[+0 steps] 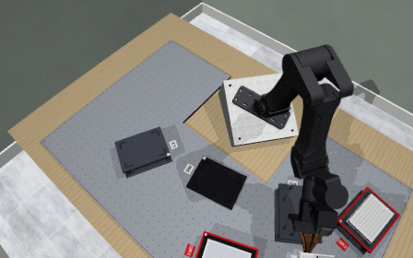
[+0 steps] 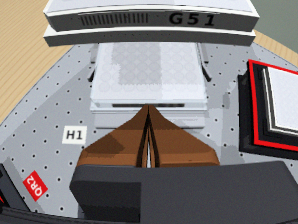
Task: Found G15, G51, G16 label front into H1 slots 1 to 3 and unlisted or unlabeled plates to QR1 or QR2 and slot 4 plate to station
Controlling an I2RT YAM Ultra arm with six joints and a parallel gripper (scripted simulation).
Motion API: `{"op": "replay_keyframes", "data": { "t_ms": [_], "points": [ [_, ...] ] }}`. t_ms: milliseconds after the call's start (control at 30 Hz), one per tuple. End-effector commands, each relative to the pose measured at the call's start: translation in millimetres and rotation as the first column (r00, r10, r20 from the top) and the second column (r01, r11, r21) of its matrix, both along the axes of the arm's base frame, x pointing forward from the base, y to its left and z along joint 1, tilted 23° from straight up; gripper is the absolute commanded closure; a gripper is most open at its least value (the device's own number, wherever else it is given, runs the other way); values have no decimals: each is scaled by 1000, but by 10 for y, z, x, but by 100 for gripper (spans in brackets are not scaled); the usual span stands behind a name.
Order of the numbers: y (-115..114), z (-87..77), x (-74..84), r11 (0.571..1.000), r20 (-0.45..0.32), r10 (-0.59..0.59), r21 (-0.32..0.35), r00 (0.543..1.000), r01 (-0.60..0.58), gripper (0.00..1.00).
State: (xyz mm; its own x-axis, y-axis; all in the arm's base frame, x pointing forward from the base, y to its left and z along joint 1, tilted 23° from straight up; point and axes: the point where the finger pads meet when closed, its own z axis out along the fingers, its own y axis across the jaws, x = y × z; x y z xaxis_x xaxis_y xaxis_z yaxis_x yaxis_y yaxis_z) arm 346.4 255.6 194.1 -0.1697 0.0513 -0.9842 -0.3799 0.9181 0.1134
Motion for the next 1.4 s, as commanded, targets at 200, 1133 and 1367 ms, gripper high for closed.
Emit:
{"op": "replay_keyframes", "data": {
  "t_ms": [200,1133,1367],
  "points": [
    [14,75,57,1000,9,-3,9,1000,3,100],
    [-101,-61,-265,1000,7,-3,9,1000,3,100],
    [-127,-92,-338,1000,7,-3,9,1000,3,100]
  ]
}}
